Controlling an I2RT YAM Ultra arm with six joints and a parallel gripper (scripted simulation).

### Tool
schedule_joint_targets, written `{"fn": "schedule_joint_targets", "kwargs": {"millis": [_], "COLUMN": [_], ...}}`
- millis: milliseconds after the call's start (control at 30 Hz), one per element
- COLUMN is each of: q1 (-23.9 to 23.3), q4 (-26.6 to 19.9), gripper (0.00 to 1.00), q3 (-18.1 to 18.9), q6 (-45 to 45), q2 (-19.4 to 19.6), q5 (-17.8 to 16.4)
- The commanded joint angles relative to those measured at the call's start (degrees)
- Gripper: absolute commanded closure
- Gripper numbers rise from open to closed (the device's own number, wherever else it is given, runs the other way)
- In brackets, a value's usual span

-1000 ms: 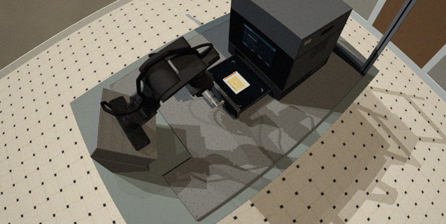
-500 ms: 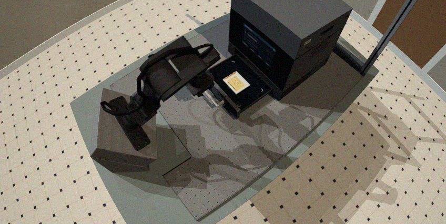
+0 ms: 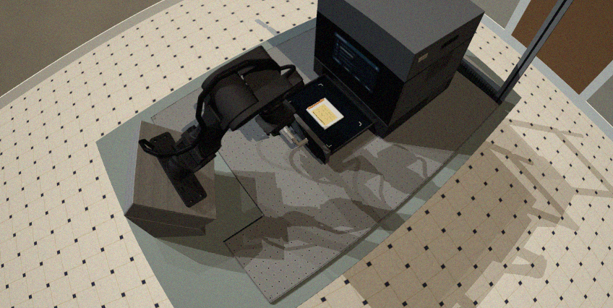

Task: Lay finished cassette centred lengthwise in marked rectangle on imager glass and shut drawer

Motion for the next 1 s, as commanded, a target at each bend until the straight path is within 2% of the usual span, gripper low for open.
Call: {"fn": "schedule_joint_targets", "kwargs": {"millis": [0,967], "q1": [-0.6,-4.3], "q4": [2.8,12.6], "gripper": [0.65,0.65], "q3": [0.3,2.4], "q6": [-0.8,-3.5], "q2": [1.1,10.6], "q5": [-1.4,-4.2]}}
